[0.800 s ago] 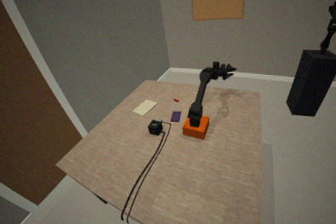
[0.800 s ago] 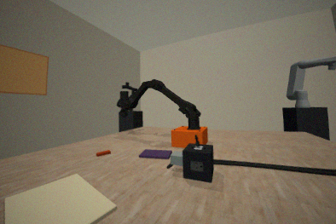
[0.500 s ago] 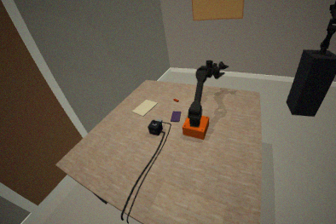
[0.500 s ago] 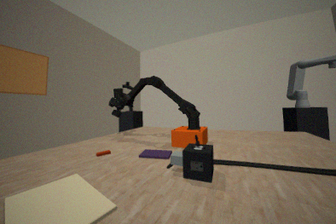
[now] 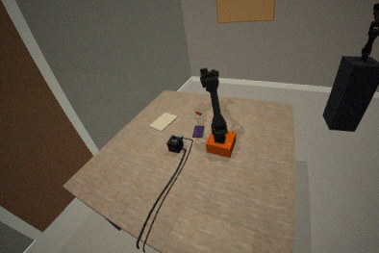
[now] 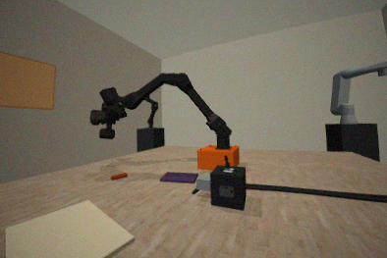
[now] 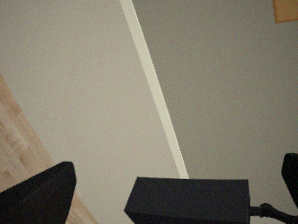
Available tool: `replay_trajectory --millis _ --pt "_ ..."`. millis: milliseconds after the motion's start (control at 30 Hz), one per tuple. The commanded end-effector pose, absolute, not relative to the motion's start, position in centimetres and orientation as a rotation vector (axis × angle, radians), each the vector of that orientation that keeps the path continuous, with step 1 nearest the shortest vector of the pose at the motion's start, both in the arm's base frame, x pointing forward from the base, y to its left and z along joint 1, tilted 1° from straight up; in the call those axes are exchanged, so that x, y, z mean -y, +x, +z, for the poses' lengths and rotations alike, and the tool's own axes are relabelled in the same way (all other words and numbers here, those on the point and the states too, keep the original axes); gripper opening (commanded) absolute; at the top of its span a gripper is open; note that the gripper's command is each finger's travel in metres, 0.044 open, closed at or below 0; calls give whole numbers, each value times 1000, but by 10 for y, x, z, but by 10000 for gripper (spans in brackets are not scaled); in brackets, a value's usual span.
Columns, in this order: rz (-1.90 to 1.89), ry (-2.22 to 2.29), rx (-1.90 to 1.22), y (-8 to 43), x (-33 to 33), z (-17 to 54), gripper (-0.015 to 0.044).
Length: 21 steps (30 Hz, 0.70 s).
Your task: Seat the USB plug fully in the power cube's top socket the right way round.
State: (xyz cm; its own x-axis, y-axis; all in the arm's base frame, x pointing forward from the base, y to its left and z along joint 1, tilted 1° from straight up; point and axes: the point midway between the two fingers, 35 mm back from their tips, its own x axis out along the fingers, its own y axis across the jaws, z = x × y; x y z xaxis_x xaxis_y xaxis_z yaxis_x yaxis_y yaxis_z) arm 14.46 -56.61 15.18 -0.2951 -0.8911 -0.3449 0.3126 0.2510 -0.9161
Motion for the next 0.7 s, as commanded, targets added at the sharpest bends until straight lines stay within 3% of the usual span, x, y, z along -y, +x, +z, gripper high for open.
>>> replay_trajectory --millis 0,367,667 --pt "-1085 -660 -1393 209 529 140 440" --pt "-345 -867 -1373 355 356 113 440" --pt "292 -1020 -1317 388 172 96 440"
